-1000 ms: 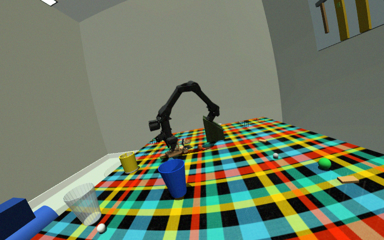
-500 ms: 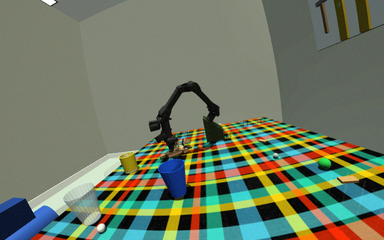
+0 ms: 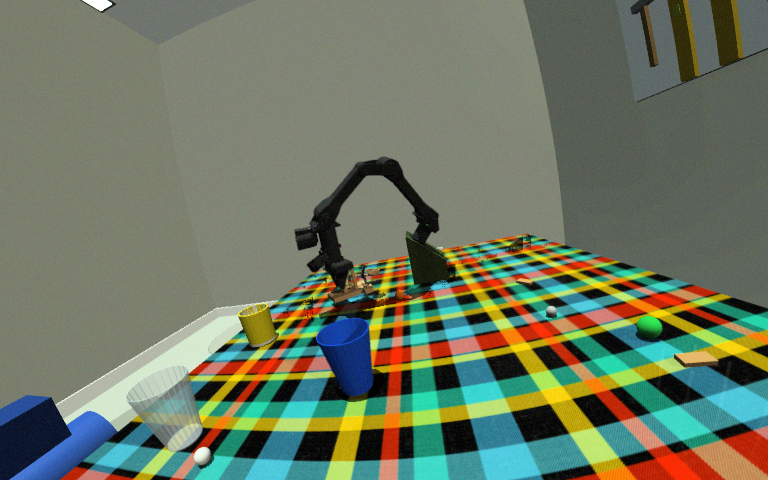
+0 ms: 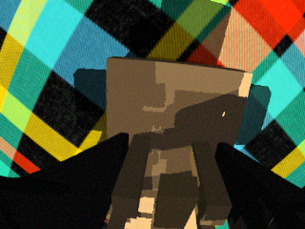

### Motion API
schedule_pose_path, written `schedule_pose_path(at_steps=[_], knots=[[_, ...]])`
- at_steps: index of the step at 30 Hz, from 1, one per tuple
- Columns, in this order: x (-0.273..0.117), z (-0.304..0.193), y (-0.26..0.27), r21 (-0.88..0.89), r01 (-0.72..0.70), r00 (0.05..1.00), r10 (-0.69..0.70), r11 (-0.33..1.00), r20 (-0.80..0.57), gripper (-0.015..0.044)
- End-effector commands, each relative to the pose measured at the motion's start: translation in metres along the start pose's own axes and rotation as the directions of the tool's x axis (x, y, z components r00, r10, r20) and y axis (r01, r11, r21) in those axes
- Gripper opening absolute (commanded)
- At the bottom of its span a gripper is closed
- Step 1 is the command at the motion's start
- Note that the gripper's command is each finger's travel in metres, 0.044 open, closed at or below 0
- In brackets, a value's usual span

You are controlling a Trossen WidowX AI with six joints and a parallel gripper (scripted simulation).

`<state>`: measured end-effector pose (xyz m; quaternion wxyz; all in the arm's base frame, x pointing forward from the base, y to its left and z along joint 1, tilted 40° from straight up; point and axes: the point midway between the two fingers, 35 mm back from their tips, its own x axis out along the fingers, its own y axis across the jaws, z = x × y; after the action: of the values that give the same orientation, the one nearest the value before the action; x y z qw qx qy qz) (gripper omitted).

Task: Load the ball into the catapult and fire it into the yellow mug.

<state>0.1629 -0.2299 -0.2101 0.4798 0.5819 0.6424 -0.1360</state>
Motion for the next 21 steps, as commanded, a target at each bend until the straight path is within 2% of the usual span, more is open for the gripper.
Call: schedule_pose_path(at_steps=[1, 21], knots=[[-0.005, 0.003, 0.001, -0.006, 0.004, 1.0, -0.004, 1.0, 0.004, 0.0], [0.027, 0.003, 0.002, -0.007, 0.002, 1.0, -0.002, 1.0, 0.003, 0.0]])
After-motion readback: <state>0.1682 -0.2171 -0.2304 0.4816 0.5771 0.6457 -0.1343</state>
